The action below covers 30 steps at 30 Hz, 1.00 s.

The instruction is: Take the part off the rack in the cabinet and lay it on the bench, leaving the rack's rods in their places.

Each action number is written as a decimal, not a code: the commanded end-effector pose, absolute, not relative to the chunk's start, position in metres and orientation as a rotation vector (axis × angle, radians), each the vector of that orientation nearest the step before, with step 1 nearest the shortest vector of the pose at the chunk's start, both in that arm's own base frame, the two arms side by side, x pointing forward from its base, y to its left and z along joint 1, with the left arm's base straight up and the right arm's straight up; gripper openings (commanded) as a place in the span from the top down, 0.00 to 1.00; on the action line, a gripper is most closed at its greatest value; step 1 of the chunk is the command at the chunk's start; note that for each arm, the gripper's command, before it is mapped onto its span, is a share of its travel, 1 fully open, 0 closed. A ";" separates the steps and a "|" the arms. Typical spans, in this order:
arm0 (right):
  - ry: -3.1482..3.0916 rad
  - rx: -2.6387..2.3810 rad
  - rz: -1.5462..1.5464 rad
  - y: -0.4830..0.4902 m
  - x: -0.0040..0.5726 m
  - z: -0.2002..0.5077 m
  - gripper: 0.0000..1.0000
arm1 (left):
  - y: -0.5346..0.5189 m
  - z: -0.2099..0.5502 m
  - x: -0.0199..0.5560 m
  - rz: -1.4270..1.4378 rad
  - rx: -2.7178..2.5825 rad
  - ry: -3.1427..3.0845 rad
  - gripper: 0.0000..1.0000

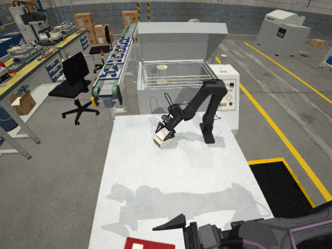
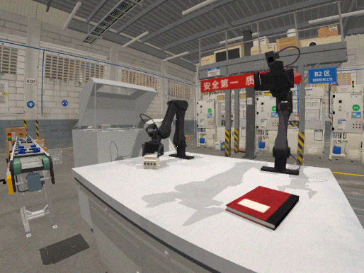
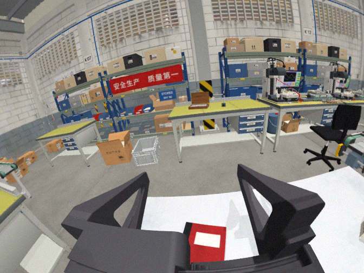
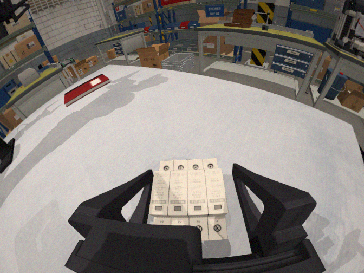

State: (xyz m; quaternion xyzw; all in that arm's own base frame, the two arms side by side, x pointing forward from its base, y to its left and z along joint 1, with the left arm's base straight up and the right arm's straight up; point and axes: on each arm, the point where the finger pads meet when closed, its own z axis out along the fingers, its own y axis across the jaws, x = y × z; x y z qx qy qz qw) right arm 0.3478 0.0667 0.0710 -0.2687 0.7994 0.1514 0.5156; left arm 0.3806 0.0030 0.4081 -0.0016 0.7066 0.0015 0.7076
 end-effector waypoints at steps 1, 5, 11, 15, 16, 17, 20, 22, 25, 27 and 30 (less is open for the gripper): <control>1.920 -0.642 0.367 0.064 0.346 0.068 0.11 | -0.002 0.433 0.368 0.001 0.005 1.515 0.00; 1.894 -0.662 0.365 0.069 0.350 0.088 0.11 | -0.002 0.433 0.368 0.001 0.005 1.515 0.00; 1.923 -0.659 0.372 0.069 0.349 0.106 0.11 | -0.002 0.433 0.368 0.001 0.005 1.515 0.00; 1.920 -0.660 0.358 0.069 0.352 0.127 0.11 | -0.002 0.433 0.368 0.001 0.005 1.515 0.00; 1.921 -0.661 0.360 0.069 0.351 0.131 0.11 | -0.002 0.433 0.368 0.001 0.005 1.515 0.00; 1.924 -0.655 0.356 0.067 0.352 0.135 0.11 | -0.002 0.433 0.368 0.001 0.005 1.515 0.00; 1.905 -0.663 0.351 0.070 0.351 0.146 0.11 | -0.002 0.433 0.368 0.001 0.005 1.515 0.00; 1.890 -0.657 0.335 0.066 0.354 0.158 0.11 | -0.002 0.433 0.368 0.001 0.005 1.515 0.00; 1.917 -0.650 0.350 0.066 0.351 0.153 0.11 | -0.002 0.433 0.368 0.001 0.005 1.515 0.00; 1.905 -0.662 0.351 0.070 0.351 0.163 0.11 | -0.002 0.433 0.368 0.001 0.005 1.515 0.00; 1.869 -0.661 0.335 0.066 0.355 0.169 0.11 | -0.002 0.433 0.368 0.001 0.005 1.515 0.00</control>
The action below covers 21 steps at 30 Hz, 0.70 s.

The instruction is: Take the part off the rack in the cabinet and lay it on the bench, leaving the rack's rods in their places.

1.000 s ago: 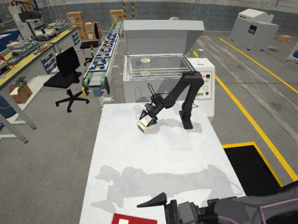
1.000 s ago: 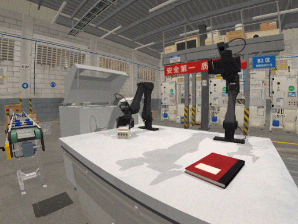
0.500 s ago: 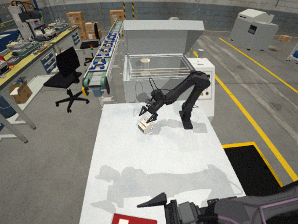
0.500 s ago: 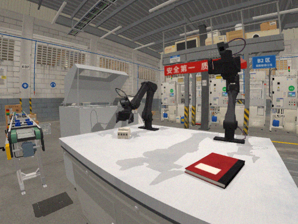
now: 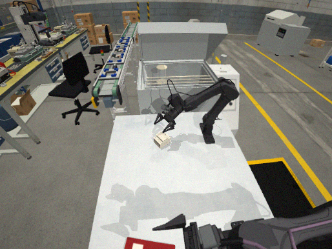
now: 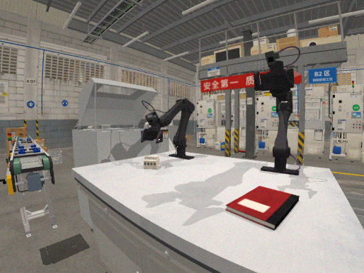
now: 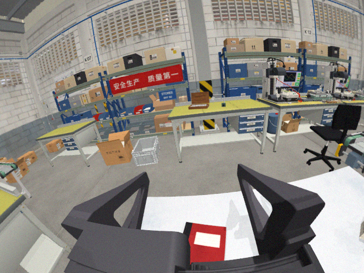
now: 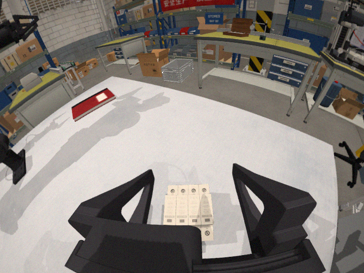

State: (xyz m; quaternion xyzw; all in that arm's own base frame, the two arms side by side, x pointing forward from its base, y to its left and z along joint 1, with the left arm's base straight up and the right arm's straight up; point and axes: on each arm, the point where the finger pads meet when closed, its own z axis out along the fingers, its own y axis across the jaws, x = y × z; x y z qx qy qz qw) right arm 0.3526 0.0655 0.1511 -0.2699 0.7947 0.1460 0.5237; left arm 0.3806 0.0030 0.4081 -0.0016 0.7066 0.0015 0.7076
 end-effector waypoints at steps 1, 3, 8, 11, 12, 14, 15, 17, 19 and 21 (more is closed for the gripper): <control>1.870 -0.660 0.335 0.066 0.355 0.169 0.11 | -0.002 0.433 0.368 0.001 0.005 1.515 0.00; 1.871 -0.658 0.335 0.065 0.356 0.169 0.11 | -0.002 0.433 0.368 0.001 0.005 1.515 0.00; 1.854 -0.637 0.310 0.064 0.361 0.181 0.11 | -0.002 0.432 0.368 0.000 0.005 1.516 0.00; 1.854 -0.627 0.302 0.064 0.363 0.183 0.11 | -0.002 0.432 0.368 0.000 0.005 1.516 0.00; 1.866 -0.608 0.293 0.062 0.364 0.183 0.11 | -0.002 0.432 0.368 0.000 0.005 1.516 0.00; 1.870 -0.569 0.263 0.057 0.370 0.192 0.11 | -0.002 0.432 0.368 0.000 0.005 1.517 0.00; 1.872 -0.546 0.247 0.055 0.372 0.197 0.11 | -0.002 0.431 0.368 0.000 0.006 1.518 0.00; 1.873 -0.498 0.217 0.050 0.377 0.208 0.11 | -0.002 0.431 0.368 0.000 0.006 1.519 0.00; 1.867 -0.459 0.191 0.046 0.381 0.221 0.11 | -0.003 0.430 0.369 -0.005 0.012 1.521 0.00; 1.852 -0.424 0.167 0.043 0.385 0.235 0.11 | 0.000 0.429 0.369 0.004 0.002 1.523 0.00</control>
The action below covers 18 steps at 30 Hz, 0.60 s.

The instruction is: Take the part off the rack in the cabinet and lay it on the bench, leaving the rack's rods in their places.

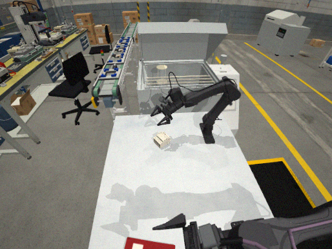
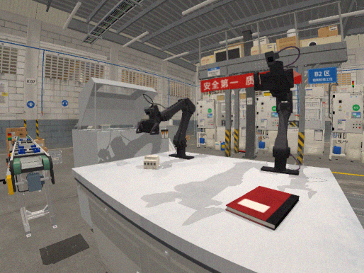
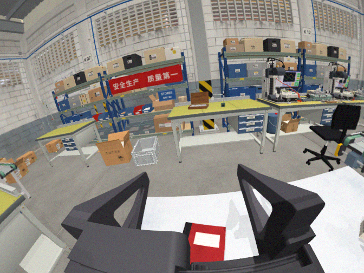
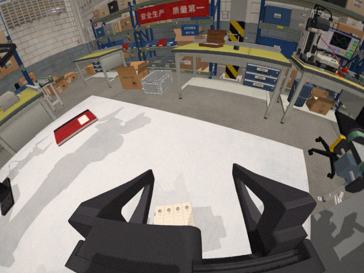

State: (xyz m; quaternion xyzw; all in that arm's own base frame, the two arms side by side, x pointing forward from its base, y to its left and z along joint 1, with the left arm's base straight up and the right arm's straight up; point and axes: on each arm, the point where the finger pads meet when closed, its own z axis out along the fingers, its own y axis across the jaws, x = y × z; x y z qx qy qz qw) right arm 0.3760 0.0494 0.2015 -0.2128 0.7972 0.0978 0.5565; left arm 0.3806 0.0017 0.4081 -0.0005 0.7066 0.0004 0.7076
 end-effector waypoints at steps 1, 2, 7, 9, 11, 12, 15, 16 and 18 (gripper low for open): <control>1.842 -0.407 0.155 0.042 0.387 0.243 0.11 | 0.000 0.428 0.369 0.005 0.001 1.524 0.00; 1.833 -0.389 0.144 0.040 0.388 0.250 0.11 | -0.001 0.428 0.369 0.003 0.003 1.524 0.00; 1.803 -0.336 0.113 0.035 0.391 0.272 0.11 | 0.001 0.426 0.370 0.007 0.000 1.528 0.00; 1.789 -0.306 0.094 0.032 0.394 0.284 0.11 | 0.002 0.422 0.373 0.010 -0.003 1.537 0.00; 1.758 -0.270 0.076 0.028 0.393 0.302 0.11 | 0.003 0.419 0.376 0.011 -0.004 1.541 0.00; 1.743 -0.249 0.067 0.026 0.393 0.311 0.11 | 0.002 0.417 0.378 0.009 -0.002 1.546 0.00; 1.703 -0.192 0.046 0.021 0.393 0.335 0.11 | 0.000 0.409 0.382 0.007 0.000 1.567 0.00; 1.691 -0.174 0.040 0.020 0.392 0.343 0.11 | 0.000 0.407 0.383 0.005 0.002 1.573 0.00; 1.666 -0.136 0.029 0.016 0.390 0.358 0.11 | -0.002 0.403 0.385 0.001 0.006 1.581 0.00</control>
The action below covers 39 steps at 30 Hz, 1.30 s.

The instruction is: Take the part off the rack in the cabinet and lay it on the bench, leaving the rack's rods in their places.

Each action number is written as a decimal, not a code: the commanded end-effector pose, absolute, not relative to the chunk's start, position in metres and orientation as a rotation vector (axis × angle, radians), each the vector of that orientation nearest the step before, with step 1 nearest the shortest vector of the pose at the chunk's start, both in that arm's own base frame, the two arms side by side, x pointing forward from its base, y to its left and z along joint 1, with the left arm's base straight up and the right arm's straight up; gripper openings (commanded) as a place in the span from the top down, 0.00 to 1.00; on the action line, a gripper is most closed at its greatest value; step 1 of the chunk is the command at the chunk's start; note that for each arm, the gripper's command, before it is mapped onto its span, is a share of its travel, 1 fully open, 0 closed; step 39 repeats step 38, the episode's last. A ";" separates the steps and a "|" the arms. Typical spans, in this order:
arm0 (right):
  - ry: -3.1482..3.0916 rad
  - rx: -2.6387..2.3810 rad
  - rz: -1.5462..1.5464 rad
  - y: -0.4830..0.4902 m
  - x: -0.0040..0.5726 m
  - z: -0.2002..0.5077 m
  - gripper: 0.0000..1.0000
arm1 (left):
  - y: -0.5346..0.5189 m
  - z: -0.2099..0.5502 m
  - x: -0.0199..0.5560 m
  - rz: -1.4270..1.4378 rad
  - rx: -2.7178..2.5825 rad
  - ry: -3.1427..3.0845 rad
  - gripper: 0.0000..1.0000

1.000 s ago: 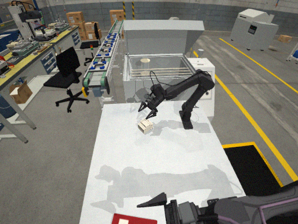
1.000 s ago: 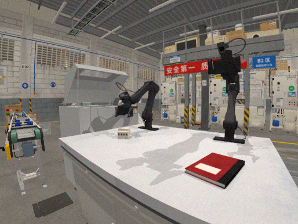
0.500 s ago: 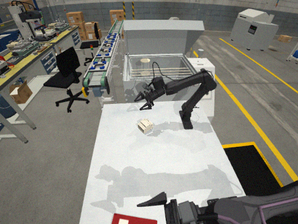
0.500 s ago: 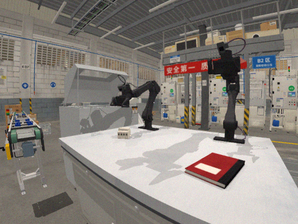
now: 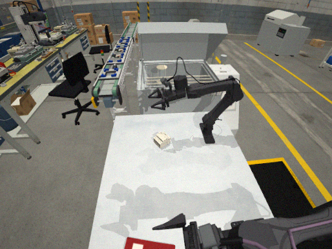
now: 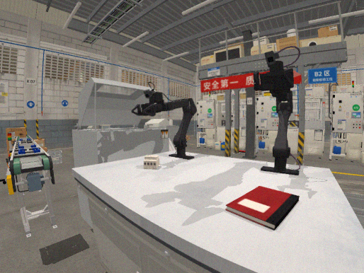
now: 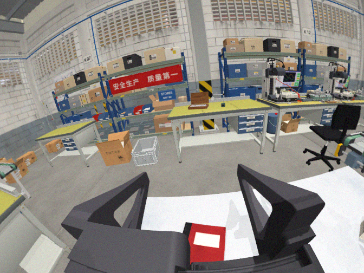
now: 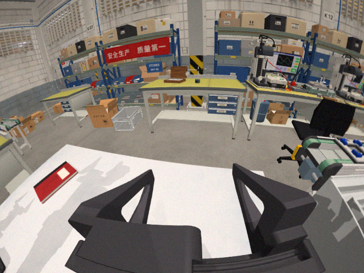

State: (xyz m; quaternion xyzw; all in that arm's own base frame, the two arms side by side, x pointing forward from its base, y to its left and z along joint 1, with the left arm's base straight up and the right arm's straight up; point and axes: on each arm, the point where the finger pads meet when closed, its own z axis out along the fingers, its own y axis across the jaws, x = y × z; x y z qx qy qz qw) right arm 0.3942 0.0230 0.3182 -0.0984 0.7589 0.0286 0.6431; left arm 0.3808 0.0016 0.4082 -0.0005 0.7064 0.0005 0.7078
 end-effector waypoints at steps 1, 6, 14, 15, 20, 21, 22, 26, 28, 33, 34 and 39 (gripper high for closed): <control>1.653 -0.118 0.024 0.014 0.389 0.365 0.11 | -0.003 0.404 0.384 0.001 0.006 1.578 0.00; 1.616 -0.062 0.012 0.009 0.385 0.386 0.11 | -0.003 0.400 0.385 0.000 0.007 1.587 0.00; 1.544 0.039 -0.003 0.000 0.373 0.426 0.11 | 0.001 0.414 0.380 0.007 -0.001 1.561 0.00; 1.541 0.038 -0.003 0.000 0.373 0.427 0.11 | 0.001 0.419 0.378 0.007 -0.001 1.549 0.00; 1.508 0.001 -0.011 0.002 0.370 0.437 0.11 | 0.003 0.431 0.370 0.010 -0.004 1.519 0.00; 1.498 0.004 -0.016 0.000 0.370 0.440 0.11 | 0.003 0.432 0.369 0.010 -0.005 1.517 0.00; 1.498 0.004 -0.016 0.000 0.370 0.440 0.11 | 0.003 0.432 0.369 0.010 -0.005 1.517 0.00; 1.514 0.004 -0.019 -0.003 0.376 0.429 0.11 | 0.004 0.433 0.370 0.012 -0.007 1.515 0.00; 1.537 -0.002 -0.008 -0.001 0.380 0.419 0.11 | 0.004 0.431 0.371 0.014 -0.008 1.520 0.00; 1.557 -0.001 -0.005 -0.001 0.384 0.410 0.11 | 0.006 0.415 0.374 0.016 -0.011 1.554 0.00; 1.545 -0.006 0.000 0.001 0.382 0.415 0.11 | 0.006 0.412 0.374 0.016 -0.011 1.560 0.00; 1.545 -0.006 0.000 0.001 0.382 0.415 0.11 | 0.006 0.412 0.374 0.016 -0.011 1.560 0.00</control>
